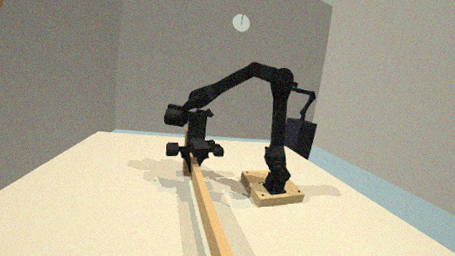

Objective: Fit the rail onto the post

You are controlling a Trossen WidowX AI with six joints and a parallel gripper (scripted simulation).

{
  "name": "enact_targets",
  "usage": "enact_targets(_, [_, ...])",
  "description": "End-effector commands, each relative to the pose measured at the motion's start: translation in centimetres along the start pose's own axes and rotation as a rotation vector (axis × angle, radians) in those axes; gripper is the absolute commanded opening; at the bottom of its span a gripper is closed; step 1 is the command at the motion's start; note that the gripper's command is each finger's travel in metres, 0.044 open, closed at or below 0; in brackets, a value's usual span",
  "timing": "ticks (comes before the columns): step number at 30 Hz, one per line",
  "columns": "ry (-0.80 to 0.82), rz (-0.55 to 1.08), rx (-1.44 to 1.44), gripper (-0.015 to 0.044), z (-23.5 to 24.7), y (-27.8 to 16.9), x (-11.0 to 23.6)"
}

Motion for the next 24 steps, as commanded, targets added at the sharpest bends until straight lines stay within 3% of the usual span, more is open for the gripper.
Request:
enact_targets(1, [-0.004,0.009,0.000,0.0000,-0.05,-0.31,0.14])
enact_targets(15, [-0.004,0.009,0.000,0.0000,-0.06,-0.74,0.17])
enact_targets(24, [0.000,0.002,0.000,0.0236,-0.01,-0.45,0.01])
Point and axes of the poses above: the point midway between the two fingers, 35 mm back from their tips, its own x axis back along the fingers, its own z axis across the jaws, y = z × x, the point moved 10 cm from there along x, back along the fingers, and after that the axes turned 1 degree about -x, right-handed, at the moved point
